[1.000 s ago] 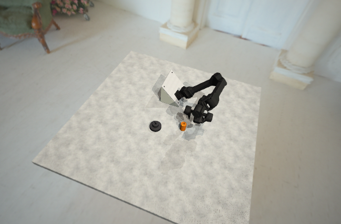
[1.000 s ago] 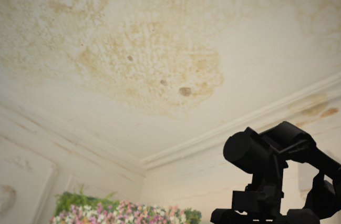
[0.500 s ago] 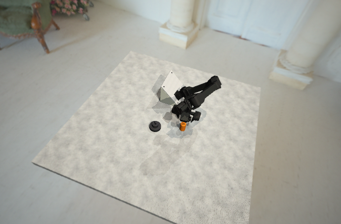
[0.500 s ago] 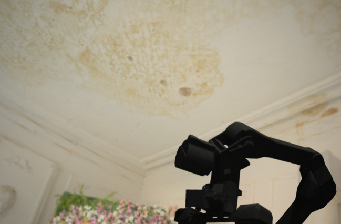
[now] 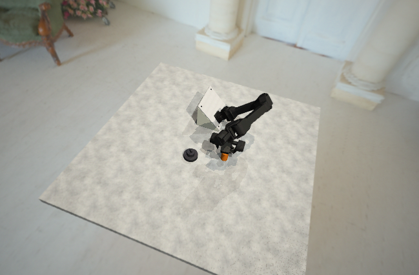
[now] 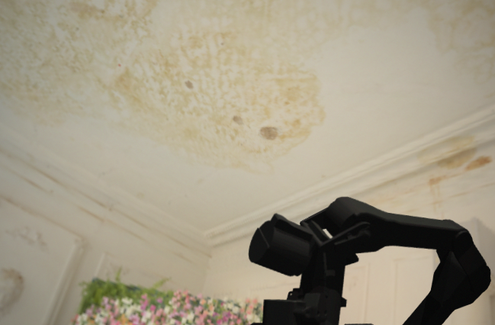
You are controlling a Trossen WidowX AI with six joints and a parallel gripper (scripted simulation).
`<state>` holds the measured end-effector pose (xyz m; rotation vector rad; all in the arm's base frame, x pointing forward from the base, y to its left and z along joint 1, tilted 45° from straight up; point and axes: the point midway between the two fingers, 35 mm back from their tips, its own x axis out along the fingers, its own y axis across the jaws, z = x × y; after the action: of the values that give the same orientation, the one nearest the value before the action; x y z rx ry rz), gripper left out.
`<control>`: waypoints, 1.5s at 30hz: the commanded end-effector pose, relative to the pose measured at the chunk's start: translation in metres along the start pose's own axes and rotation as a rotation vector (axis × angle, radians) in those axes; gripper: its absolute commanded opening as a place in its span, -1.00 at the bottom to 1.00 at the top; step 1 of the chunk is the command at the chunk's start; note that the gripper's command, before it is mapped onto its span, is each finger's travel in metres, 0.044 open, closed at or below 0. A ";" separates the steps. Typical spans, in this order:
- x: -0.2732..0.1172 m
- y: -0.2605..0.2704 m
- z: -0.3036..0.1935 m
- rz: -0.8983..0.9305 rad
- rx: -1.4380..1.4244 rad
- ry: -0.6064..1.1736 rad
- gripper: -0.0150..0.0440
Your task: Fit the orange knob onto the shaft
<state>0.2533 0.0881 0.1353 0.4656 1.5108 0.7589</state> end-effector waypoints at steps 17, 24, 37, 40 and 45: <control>0.032 0.000 0.001 0.002 0.005 -0.001 1.00; 0.043 0.000 0.001 0.003 0.005 -0.001 1.00; 0.064 0.001 -0.001 0.007 0.005 -0.001 1.00; 0.066 0.001 -0.001 0.007 0.005 -0.001 1.00; 0.066 0.001 -0.001 0.007 0.005 -0.001 0.56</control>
<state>0.2456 0.1336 0.0893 0.4679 1.5104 0.7613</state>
